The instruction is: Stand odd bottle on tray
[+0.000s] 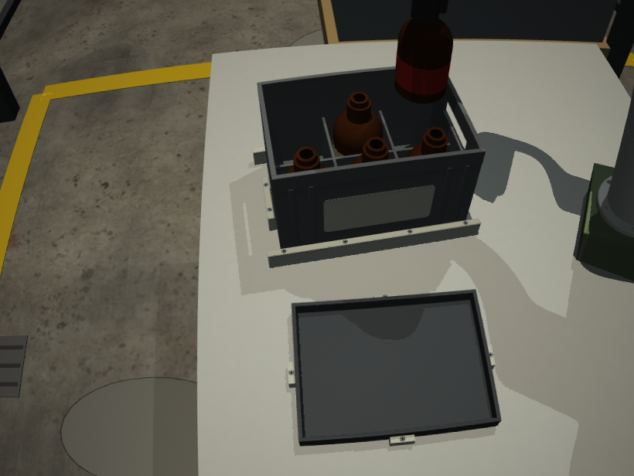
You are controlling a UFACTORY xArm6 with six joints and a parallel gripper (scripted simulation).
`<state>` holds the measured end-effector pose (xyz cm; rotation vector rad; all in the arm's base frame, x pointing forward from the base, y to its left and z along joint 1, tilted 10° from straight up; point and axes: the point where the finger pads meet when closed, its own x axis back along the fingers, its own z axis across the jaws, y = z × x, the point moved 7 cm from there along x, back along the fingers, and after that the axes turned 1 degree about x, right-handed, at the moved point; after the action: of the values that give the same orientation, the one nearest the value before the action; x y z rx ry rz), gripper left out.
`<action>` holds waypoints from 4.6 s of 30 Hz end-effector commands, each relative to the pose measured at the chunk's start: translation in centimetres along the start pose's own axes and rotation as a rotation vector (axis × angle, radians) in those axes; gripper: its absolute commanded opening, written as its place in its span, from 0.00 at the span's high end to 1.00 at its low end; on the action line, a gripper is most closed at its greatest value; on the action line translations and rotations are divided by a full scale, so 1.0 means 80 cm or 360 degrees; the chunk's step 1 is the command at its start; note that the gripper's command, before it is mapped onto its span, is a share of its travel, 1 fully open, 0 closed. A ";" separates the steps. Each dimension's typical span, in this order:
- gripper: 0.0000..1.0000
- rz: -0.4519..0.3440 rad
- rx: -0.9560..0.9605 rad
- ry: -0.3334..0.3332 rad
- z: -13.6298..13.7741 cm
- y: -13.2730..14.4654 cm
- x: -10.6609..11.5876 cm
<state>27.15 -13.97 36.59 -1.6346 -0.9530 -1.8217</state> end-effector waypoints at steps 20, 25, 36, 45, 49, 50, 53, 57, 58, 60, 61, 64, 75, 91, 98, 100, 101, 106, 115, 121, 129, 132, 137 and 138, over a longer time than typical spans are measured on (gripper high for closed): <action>1.00 -0.0006 0.0000 0.0001 0.000 0.001 0.007; 1.00 -0.0006 0.0000 0.0001 0.000 0.001 0.014; 1.00 -0.0006 0.0000 0.0001 0.000 0.001 0.024; 1.00 -0.0006 0.0000 0.0001 0.000 0.001 0.026; 1.00 -0.0006 0.0000 0.0001 0.000 0.001 0.026; 1.00 -0.0006 0.0000 0.0001 0.000 0.001 0.026; 1.00 -0.0006 0.0000 0.0001 0.000 0.001 0.026; 1.00 -0.0006 0.0000 0.0001 0.000 0.001 0.026; 1.00 -0.0006 0.0000 0.0001 0.000 0.001 0.026; 1.00 -0.0006 0.0000 0.0001 0.000 0.001 0.026; 1.00 -0.0006 0.0000 0.0001 0.000 0.001 0.026; 1.00 -0.0006 0.0000 0.0001 0.000 0.000 0.026; 1.00 -0.0006 0.0000 0.0001 0.001 0.000 0.026; 1.00 -0.0006 0.0000 0.0001 0.006 -0.002 0.026; 1.00 -0.0006 0.0000 0.0001 0.010 -0.004 0.026; 1.00 -0.0006 0.0000 0.0001 0.012 -0.005 0.026; 1.00 -0.0006 0.0000 0.0001 0.013 -0.005 0.026; 1.00 -0.0006 0.0000 0.0001 0.015 -0.007 0.026; 1.00 -0.0006 0.0000 0.0001 0.024 -0.011 0.026; 1.00 -0.0006 0.0000 0.0001 0.028 -0.013 0.026; 1.00 -0.0006 0.0000 0.0001 0.039 -0.018 0.026; 1.00 -0.0006 0.0000 0.0001 0.043 -0.020 0.026; 1.00 -0.0006 0.0000 0.0001 0.049 -0.023 0.026; 1.00 -0.0006 0.0000 0.0001 0.049 -0.023 0.026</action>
<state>27.78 -9.90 38.30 -1.6344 -0.9534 -1.8214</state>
